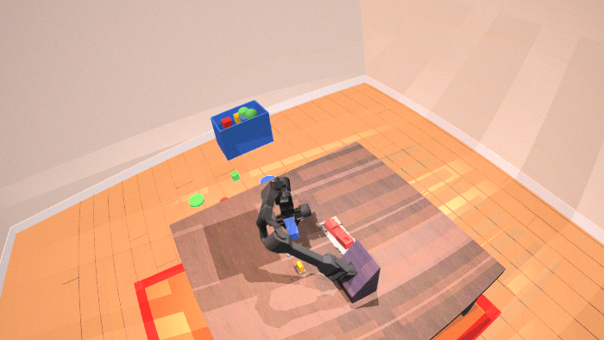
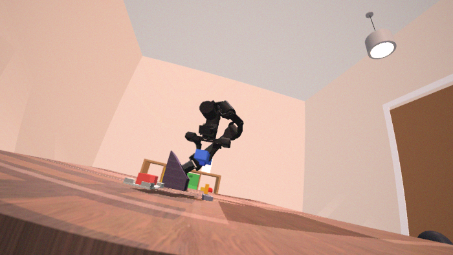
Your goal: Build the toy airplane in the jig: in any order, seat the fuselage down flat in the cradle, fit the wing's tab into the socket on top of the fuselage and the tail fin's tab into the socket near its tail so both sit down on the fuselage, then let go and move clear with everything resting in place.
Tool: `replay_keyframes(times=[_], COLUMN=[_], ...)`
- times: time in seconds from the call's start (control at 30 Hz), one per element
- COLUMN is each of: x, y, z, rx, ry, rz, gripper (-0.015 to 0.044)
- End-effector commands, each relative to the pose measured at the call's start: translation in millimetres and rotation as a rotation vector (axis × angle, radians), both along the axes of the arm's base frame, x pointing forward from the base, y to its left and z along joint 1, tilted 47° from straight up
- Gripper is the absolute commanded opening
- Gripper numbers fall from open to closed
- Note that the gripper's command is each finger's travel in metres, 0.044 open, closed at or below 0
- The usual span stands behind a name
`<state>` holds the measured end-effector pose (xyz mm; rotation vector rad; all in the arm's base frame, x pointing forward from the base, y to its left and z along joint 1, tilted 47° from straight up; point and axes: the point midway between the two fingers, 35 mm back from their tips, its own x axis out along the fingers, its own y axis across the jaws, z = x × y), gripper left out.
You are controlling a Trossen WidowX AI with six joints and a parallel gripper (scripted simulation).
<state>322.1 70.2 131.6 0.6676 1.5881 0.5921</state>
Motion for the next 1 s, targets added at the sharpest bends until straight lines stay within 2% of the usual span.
replay_keyframes(times=[0.0,0.97], x=[3,8], y=[-10,-64], z=[-14,-92], rx=[-0.014,-0.067], ry=[0.064,0.465], rz=[-0.062,-0.46], gripper=[0.0,0.0])
